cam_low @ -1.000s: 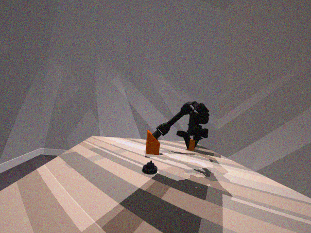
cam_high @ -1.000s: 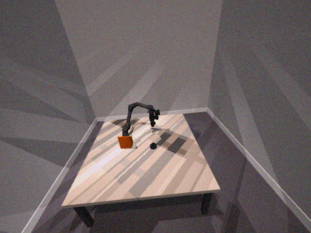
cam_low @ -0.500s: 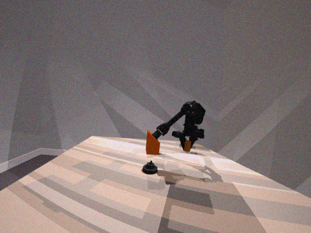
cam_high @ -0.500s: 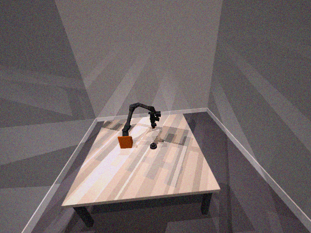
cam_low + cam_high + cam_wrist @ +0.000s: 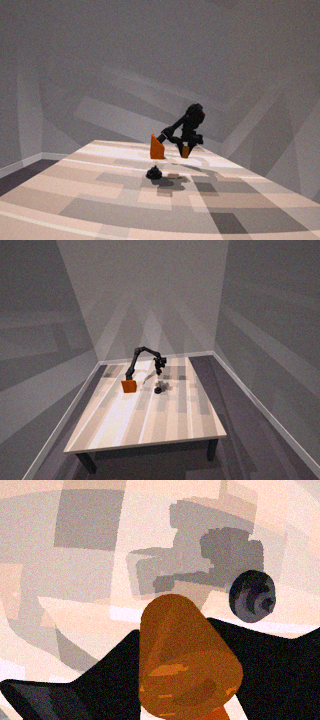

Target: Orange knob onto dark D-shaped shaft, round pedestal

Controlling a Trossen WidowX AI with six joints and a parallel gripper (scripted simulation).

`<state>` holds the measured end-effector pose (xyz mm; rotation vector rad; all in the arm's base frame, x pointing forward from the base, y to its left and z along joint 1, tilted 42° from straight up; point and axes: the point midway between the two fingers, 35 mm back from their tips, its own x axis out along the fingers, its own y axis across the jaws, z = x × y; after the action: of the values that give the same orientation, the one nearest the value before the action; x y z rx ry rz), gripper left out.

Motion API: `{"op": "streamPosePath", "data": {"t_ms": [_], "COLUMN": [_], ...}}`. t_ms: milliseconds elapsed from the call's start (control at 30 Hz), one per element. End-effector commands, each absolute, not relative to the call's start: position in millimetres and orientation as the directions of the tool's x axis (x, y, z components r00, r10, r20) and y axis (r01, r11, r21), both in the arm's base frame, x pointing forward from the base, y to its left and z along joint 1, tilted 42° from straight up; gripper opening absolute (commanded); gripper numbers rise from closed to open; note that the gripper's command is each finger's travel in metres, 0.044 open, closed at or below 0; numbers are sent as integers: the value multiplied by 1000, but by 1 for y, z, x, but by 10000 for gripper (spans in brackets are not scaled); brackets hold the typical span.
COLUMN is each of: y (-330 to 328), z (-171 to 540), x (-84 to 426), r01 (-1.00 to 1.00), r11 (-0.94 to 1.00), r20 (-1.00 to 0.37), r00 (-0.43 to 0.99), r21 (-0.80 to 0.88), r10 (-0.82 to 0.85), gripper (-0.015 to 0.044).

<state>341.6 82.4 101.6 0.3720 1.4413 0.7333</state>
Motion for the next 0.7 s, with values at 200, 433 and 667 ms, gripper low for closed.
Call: {"op": "streamPosePath", "data": {"t_ms": [200,433,667], "y": [60,46,33], "z": [74,55,37], "x": [347,348,348], "r01": [-228,-227,-228], "r11": [738,739,738], "r20": [-762,-763,-763], "r00": [-30,-31,-31], "r21": [635,634,635], "r10": [646,646,646], "gripper": [0,0,0]}}
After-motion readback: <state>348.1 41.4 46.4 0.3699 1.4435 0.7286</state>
